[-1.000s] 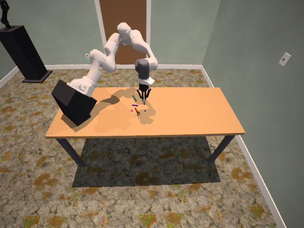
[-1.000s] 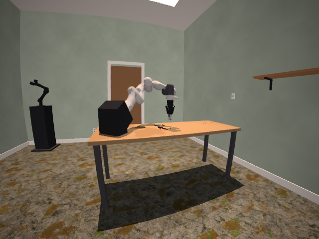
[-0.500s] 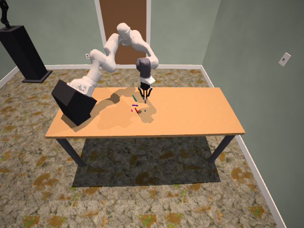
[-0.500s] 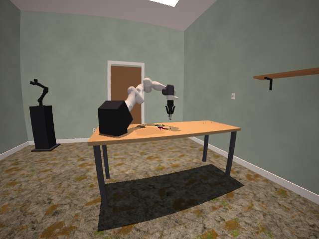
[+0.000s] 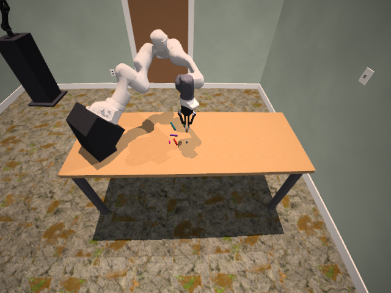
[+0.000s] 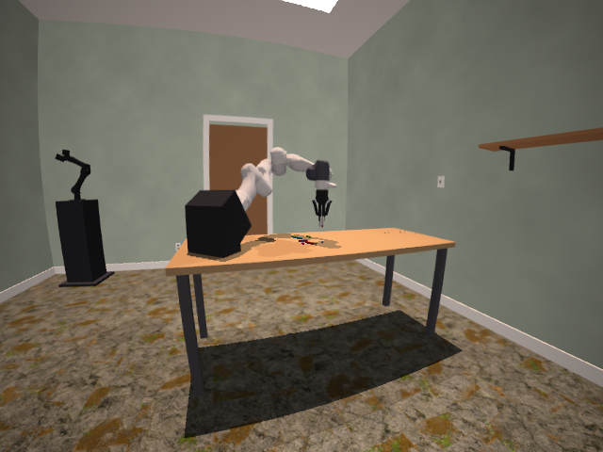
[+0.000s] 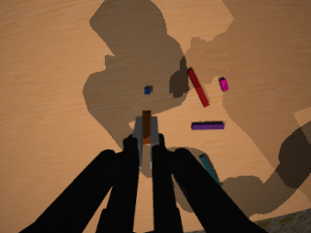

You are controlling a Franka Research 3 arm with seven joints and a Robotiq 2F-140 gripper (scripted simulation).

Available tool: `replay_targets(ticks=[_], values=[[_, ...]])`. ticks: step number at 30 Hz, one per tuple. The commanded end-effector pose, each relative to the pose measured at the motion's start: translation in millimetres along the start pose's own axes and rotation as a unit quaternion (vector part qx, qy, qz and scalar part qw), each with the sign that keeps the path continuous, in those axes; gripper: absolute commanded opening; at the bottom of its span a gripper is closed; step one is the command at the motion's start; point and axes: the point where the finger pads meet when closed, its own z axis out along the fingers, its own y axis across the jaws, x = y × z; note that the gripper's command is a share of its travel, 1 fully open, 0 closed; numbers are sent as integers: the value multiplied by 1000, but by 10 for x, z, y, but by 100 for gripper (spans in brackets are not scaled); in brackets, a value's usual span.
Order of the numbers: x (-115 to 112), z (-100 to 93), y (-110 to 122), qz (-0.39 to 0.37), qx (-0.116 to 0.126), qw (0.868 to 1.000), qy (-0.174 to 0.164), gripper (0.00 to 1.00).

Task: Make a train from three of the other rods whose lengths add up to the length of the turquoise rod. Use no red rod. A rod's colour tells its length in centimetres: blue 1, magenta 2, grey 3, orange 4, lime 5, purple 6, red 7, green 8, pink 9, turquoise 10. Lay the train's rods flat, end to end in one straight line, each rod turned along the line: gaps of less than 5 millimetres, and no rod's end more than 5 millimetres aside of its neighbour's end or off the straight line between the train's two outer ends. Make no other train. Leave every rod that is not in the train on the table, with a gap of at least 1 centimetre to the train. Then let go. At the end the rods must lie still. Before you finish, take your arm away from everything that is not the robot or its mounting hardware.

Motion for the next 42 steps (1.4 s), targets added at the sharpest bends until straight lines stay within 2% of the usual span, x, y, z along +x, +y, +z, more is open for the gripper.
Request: replay_targets(ticks=[1,7,20,22,27,32,42], values=[[-18,23,-5,15,-2,1000,-1,3],[-19,105,-5,15,-2,1000,-1,3],[-23,653,-9,15,-2,1000,-1,3],[-23,653,-9,15,-2,1000,-1,3],[-25,802,-10,15,-2,1000,-1,3],[-25,868,-11,15,-2,1000,-1,3],[-25,877,-11,15,-2,1000,-1,3]])
